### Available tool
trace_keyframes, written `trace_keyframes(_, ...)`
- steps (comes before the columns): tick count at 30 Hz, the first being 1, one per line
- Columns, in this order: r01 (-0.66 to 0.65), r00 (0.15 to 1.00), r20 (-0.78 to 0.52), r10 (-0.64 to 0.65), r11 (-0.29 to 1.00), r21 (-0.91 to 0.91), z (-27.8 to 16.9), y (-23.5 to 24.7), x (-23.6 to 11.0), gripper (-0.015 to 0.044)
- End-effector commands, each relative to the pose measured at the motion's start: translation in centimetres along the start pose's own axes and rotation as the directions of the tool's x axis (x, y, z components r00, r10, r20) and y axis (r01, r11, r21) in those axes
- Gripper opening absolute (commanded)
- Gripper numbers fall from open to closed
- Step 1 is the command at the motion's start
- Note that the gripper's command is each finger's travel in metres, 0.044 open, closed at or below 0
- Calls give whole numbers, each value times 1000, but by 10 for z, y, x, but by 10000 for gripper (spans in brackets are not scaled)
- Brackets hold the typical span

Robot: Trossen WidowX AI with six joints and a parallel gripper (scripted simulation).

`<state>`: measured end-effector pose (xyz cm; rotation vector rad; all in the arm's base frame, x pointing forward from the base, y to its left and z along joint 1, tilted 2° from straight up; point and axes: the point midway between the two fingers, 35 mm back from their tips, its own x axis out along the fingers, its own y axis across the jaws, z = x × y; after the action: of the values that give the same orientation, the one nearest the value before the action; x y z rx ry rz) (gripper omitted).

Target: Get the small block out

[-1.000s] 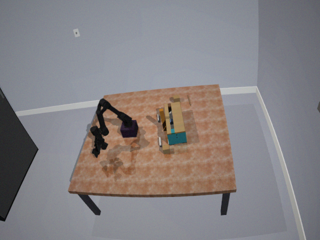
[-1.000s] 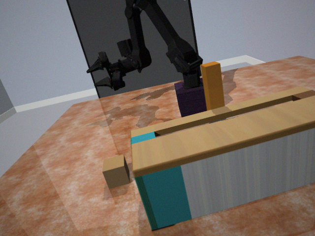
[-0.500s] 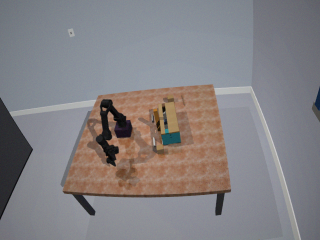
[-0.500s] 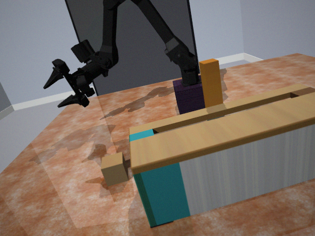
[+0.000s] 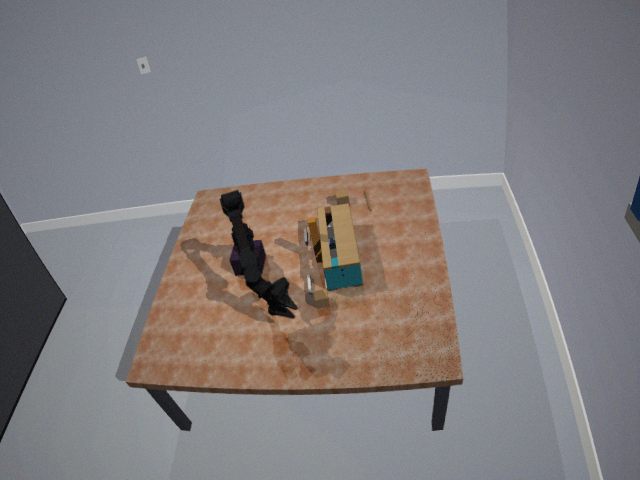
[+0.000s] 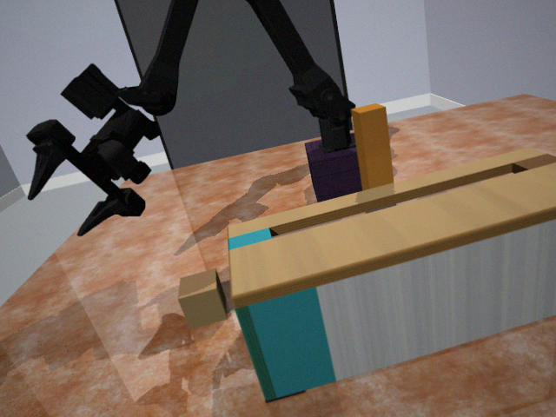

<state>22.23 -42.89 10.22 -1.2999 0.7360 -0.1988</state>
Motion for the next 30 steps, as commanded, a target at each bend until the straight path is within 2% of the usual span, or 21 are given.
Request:
trace_keyframes(1, -70, 993, 103, 66, 997, 33, 65, -15, 27, 400)
trace_keyframes(8, -203, 951, 248, 186, 978, 44, 175, -26, 47, 400)
trace_keyframes(16, -338, 875, 366, 316, 941, -3, 291, -26, 38, 400)
trace_keyframes(23, -405, 779, 444, 443, 896, -183, 396, -11, 2, 400)
trace_keyframes(30, -433, 665, 470, 580, 812, -391, 487, 14, -62, 400)
